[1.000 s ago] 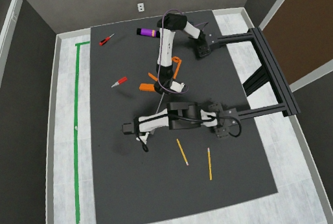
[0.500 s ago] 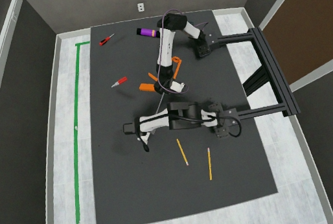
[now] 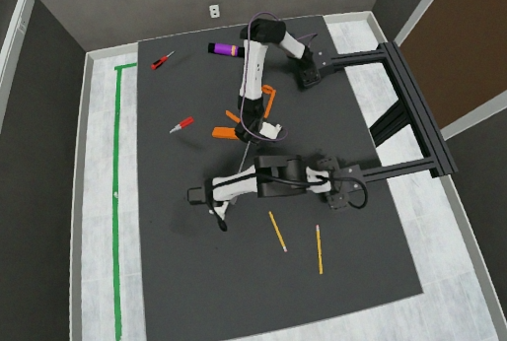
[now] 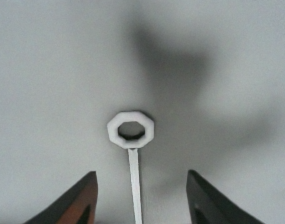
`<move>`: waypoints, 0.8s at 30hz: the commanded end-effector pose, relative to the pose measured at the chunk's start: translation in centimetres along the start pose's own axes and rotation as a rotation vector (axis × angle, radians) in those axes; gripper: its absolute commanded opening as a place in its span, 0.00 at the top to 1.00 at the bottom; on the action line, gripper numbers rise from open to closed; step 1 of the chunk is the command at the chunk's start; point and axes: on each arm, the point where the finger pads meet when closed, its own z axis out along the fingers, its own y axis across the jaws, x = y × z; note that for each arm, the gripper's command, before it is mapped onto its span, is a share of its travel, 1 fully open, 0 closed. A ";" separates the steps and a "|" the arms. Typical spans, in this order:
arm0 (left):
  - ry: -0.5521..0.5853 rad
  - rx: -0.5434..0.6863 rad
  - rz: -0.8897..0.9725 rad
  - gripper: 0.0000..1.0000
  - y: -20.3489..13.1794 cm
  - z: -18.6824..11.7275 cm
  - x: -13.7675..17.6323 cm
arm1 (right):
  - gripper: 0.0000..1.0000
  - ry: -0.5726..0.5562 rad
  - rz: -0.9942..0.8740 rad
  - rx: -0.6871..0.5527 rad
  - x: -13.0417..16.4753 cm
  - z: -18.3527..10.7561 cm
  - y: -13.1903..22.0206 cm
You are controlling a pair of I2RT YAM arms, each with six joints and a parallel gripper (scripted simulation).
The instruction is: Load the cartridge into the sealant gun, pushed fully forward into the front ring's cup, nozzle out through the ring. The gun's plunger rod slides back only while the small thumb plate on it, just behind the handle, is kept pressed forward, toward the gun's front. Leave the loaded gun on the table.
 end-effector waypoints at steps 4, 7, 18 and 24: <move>-0.011 0.024 0.011 0.50 -0.7 -0.4 -0.3 | 0.23 0.011 0.012 0.028 0.3 -3.7 -0.7; -0.011 0.024 0.011 0.50 -0.7 -0.4 -0.3 | 0.23 0.006 0.011 0.032 0.2 -2.9 -0.7; -0.011 0.024 0.011 0.50 -0.7 -0.4 -0.3 | 0.01 -0.005 0.002 -0.016 -0.2 -1.3 0.6; -0.011 0.024 0.011 0.50 -0.7 -0.4 -0.3 | 0.01 -0.005 0.002 -0.016 -0.2 -1.3 0.6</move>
